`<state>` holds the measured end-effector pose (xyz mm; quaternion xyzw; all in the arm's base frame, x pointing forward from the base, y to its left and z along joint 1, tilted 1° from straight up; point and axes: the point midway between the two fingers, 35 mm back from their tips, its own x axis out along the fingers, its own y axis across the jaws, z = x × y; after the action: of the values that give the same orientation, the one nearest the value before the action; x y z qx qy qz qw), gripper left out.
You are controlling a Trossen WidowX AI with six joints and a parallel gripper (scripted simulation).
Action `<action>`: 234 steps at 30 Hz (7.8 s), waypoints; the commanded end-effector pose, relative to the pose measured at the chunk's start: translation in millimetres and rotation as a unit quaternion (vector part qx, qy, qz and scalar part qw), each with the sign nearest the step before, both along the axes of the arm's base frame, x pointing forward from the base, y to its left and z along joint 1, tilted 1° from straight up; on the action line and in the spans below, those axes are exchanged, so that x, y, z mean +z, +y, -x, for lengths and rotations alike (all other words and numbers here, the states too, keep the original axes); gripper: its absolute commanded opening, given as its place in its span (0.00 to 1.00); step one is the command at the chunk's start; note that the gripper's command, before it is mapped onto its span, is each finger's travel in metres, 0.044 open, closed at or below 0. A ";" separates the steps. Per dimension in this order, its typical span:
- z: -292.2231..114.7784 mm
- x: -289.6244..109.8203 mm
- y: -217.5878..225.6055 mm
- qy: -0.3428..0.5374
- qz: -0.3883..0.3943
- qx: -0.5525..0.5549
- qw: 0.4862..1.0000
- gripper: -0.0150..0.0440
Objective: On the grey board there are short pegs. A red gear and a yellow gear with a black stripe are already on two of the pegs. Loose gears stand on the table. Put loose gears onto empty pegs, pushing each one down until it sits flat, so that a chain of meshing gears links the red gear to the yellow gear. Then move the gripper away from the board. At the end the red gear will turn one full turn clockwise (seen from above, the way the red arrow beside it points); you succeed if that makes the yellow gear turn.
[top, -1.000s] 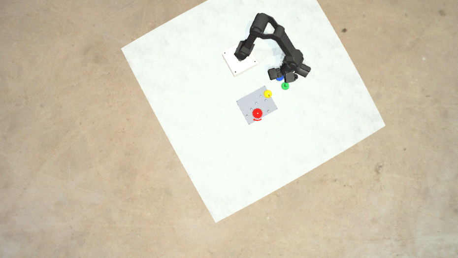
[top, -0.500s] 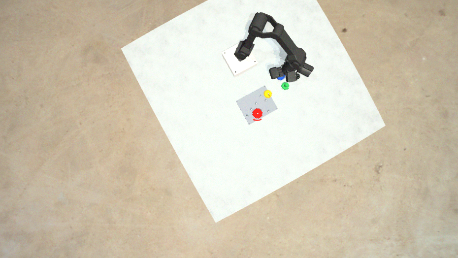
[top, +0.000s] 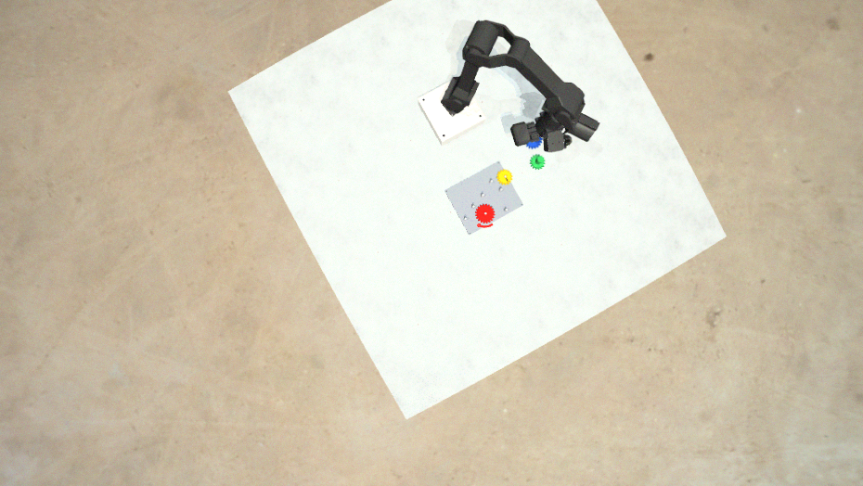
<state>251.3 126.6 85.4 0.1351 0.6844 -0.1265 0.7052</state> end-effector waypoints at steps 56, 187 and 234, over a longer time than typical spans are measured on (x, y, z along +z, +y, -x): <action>-17.0 62.2 -53.0 -0.005 0.002 0.002 1.000 0.25; -45.1 -31.3 -233.3 -0.006 0.013 0.035 0.999 0.25; -45.5 -48.4 -233.7 -0.006 0.013 0.044 0.999 0.48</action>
<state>296.6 -107.0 35.7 0.0852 0.6856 -0.0922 0.7171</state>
